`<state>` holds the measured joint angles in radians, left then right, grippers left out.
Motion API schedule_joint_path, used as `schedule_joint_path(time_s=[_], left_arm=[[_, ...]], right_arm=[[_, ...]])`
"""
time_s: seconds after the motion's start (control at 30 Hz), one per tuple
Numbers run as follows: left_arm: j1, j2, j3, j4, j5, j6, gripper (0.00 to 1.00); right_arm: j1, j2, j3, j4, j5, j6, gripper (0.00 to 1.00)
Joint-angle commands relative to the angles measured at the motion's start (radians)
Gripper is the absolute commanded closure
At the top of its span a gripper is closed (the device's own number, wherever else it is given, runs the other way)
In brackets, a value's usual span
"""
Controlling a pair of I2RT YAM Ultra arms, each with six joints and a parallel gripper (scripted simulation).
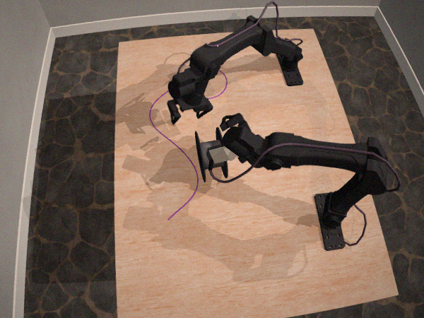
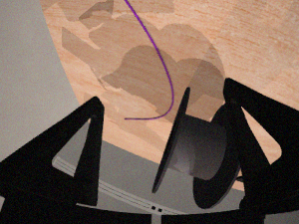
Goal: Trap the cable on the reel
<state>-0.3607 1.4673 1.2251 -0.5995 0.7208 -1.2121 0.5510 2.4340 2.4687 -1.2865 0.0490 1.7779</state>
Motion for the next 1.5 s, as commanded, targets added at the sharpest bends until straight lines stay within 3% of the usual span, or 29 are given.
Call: schedule_joint_path(time_s=[0.0, 0.53, 0.57, 1.47], left_arm=[[0.000, -0.010, 0.010, -0.004, 0.005, 0.004, 0.00], [0.000, -0.010, 0.010, -0.004, 0.005, 0.004, 0.00], [0.000, 0.023, -0.030, -0.017, -0.004, 0.000, 0.00], [0.000, -0.038, 0.053, -0.031, -0.036, 0.050, 0.00]], right_arm=[[0.000, -0.014, 0.009, -0.008, 0.005, -0.001, 0.00], [0.000, -0.014, 0.009, -0.008, 0.005, -0.001, 0.00], [0.000, 0.023, -0.029, -0.009, -0.001, 0.000, 0.00], [0.000, -0.066, -0.021, 0.000, -0.004, -0.073, 0.00]])
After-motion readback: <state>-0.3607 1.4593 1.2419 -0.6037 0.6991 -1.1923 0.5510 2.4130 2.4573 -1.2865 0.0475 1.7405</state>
